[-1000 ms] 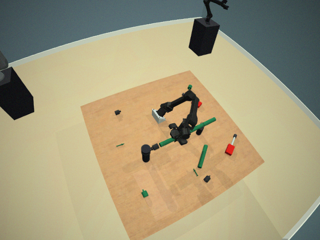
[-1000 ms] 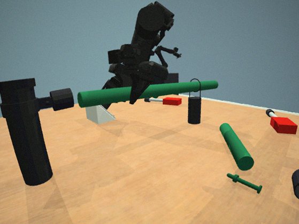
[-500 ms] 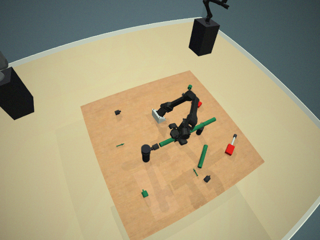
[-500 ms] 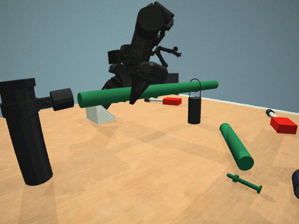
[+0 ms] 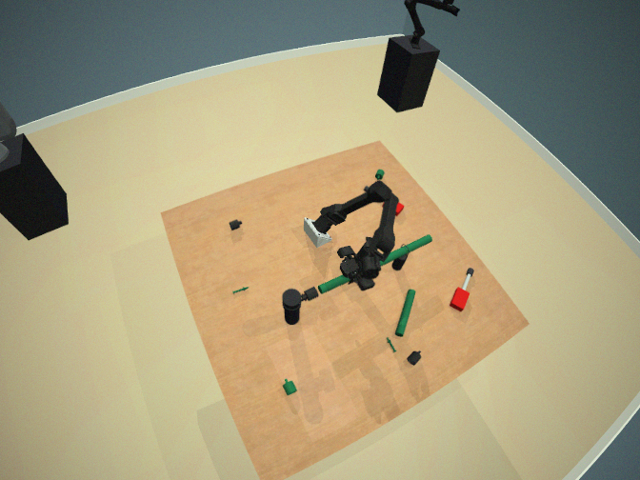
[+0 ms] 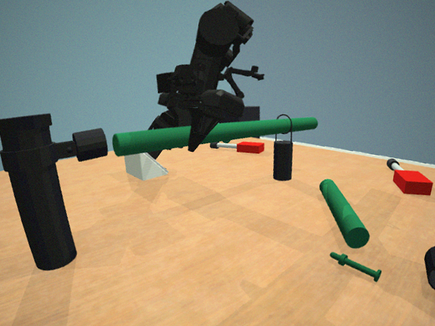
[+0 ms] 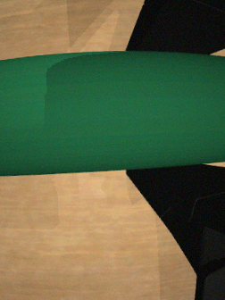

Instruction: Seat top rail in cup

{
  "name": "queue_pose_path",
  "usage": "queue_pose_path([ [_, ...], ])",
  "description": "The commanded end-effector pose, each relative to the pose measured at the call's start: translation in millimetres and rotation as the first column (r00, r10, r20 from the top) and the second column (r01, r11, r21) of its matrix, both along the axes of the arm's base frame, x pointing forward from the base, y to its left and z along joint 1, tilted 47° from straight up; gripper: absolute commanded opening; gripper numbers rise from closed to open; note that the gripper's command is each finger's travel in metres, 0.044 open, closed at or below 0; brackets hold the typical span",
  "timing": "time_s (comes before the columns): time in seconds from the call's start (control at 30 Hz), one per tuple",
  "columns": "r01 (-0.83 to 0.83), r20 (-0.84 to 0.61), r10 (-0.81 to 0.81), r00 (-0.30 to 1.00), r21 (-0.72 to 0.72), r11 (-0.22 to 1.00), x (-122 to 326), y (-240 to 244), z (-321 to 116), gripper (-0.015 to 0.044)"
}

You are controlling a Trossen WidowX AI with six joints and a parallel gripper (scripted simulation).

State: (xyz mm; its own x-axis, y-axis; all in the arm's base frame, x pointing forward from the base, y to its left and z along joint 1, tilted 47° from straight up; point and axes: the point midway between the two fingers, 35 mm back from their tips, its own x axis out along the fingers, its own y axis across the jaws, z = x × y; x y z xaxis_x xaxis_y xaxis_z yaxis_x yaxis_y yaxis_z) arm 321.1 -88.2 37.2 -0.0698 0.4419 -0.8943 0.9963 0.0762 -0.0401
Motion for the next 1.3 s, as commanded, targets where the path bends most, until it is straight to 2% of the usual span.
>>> queue_pose_path([
  [0.0, 0.004, 0.011, -0.004, 1.0, -0.008, 1.0, 3.0, -5.8, 2.7, 0.0],
  [1.27, 0.004, 0.011, -0.004, 1.0, -0.008, 1.0, 2.1, -12.8, 1.3, 0.0],
])
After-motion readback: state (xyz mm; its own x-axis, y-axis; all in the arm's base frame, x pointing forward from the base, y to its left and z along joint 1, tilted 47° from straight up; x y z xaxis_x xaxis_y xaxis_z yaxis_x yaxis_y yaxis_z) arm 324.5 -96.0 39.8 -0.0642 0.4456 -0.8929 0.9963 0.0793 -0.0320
